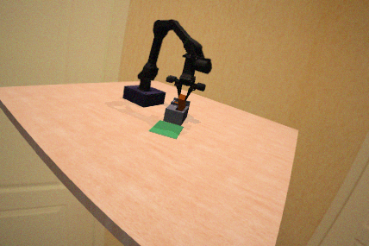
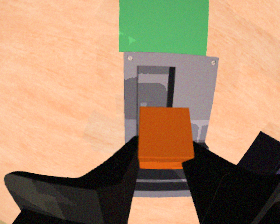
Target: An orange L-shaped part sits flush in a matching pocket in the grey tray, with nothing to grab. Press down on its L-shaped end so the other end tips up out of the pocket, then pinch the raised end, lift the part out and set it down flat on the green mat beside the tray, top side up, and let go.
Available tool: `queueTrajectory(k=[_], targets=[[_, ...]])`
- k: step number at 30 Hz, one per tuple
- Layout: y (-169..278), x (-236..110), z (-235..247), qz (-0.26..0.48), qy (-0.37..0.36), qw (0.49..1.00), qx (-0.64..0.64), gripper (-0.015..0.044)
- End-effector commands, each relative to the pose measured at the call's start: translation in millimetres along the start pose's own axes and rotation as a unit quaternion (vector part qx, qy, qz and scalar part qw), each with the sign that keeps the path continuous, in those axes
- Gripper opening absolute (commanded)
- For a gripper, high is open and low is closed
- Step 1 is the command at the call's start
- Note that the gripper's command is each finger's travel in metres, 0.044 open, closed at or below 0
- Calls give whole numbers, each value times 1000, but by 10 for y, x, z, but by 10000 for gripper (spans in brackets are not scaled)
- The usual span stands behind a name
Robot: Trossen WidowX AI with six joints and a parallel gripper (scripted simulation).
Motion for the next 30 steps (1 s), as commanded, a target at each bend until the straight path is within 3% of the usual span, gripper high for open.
queueTrajectory(k=[1, 30], targets=[[8, -90, 3, 1, -7, 1000, 1, 0], [8, -487, -3, 1, -7, 1000, 1, 0]])
Point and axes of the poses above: the point midway between the two fingers, 35 mm back from their tips, its own x axis out along the fingers, its own z axis across the jaws, y = z × x, the point moved 7 cm from there along -x, back along the fingers, and after that the axes turned 1 degree about -x, right-handed, at the moved point
